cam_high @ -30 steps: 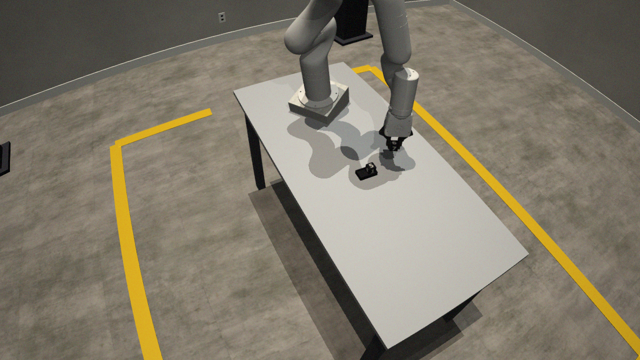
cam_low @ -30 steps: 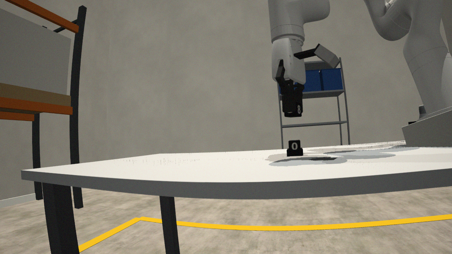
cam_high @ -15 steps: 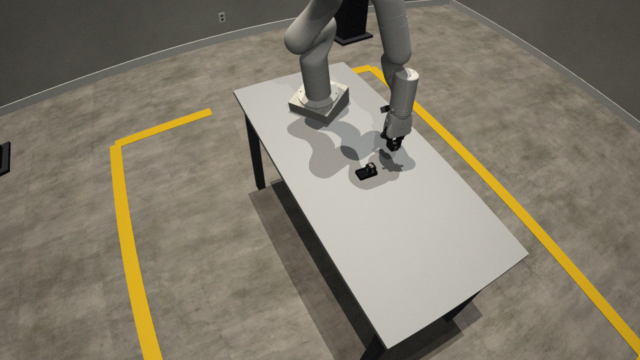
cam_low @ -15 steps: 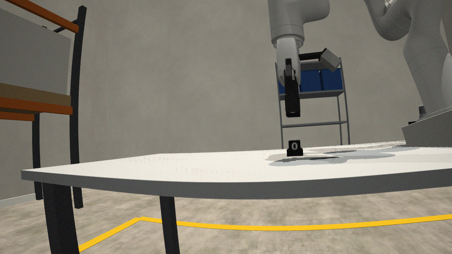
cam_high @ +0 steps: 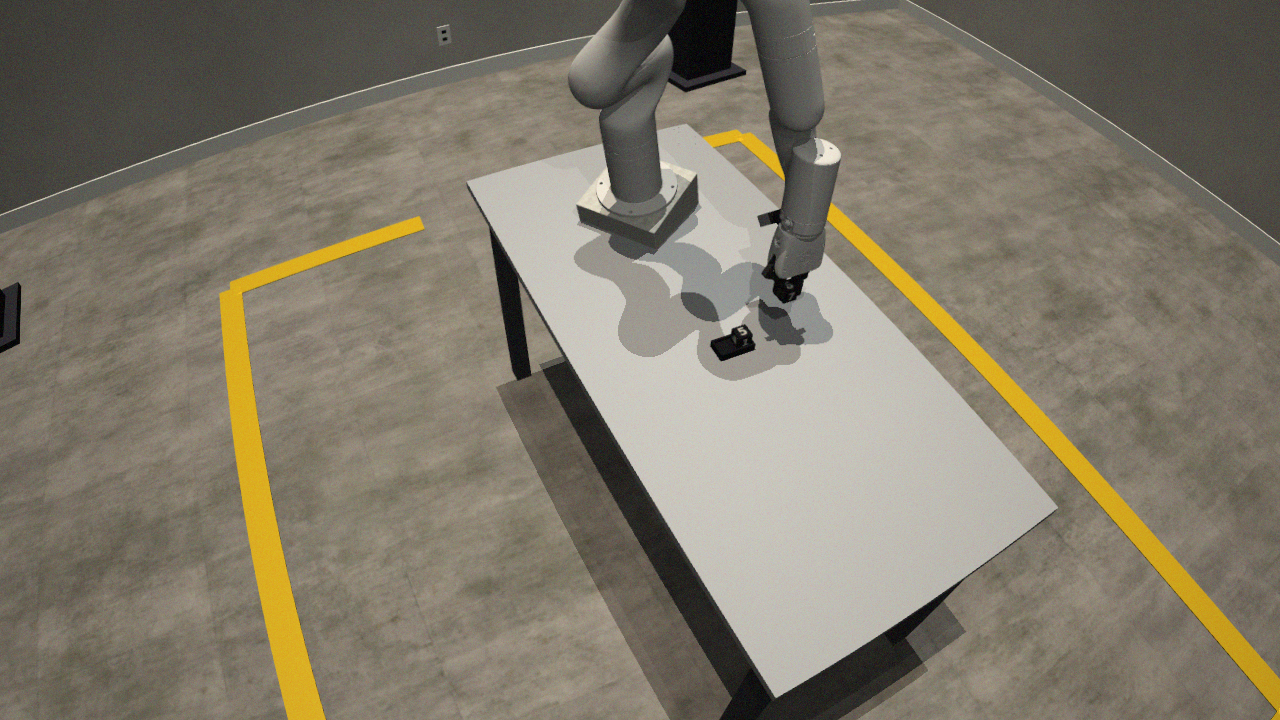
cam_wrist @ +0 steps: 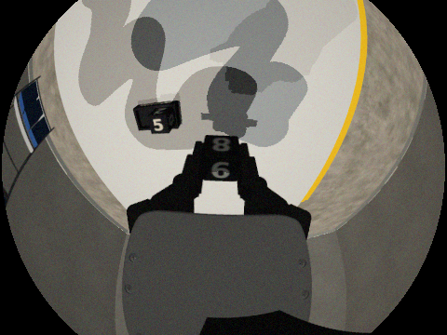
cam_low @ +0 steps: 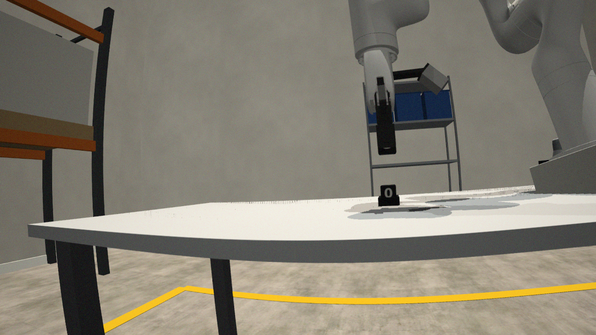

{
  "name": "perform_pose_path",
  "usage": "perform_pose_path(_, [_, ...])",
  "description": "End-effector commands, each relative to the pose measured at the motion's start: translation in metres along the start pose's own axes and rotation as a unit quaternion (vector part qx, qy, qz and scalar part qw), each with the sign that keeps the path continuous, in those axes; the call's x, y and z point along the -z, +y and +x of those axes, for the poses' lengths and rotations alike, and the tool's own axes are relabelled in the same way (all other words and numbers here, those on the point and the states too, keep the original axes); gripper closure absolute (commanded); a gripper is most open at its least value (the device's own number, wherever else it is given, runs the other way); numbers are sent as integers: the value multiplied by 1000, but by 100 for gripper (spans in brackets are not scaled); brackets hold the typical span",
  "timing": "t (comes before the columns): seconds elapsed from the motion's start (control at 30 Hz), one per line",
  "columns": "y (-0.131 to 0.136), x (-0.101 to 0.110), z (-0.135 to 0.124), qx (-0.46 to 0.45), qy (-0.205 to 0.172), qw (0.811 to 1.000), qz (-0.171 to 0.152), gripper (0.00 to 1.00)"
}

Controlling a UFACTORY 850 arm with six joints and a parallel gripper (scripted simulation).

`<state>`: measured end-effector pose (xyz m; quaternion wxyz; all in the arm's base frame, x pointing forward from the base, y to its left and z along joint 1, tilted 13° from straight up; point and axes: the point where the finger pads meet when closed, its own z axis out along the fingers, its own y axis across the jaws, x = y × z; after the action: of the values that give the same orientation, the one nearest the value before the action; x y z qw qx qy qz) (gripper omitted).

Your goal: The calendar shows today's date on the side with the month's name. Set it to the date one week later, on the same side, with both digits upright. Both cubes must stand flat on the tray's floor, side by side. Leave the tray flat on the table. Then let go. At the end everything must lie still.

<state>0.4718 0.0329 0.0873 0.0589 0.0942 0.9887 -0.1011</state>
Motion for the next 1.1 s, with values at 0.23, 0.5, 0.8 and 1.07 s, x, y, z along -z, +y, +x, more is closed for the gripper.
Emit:
perform_pose_path(0.23, [0, -4, -1, 1, 2, 1000, 0, 71])
perform_pose_path(0.5, [0, -33, -1, 1, 2, 1000, 0, 71])
perform_pose_path(0.8, [0, -65, -2, 1, 2, 1000, 0, 71])
perform_pose_path(1.07, [0, -89, -2, 1, 2, 1000, 0, 71])
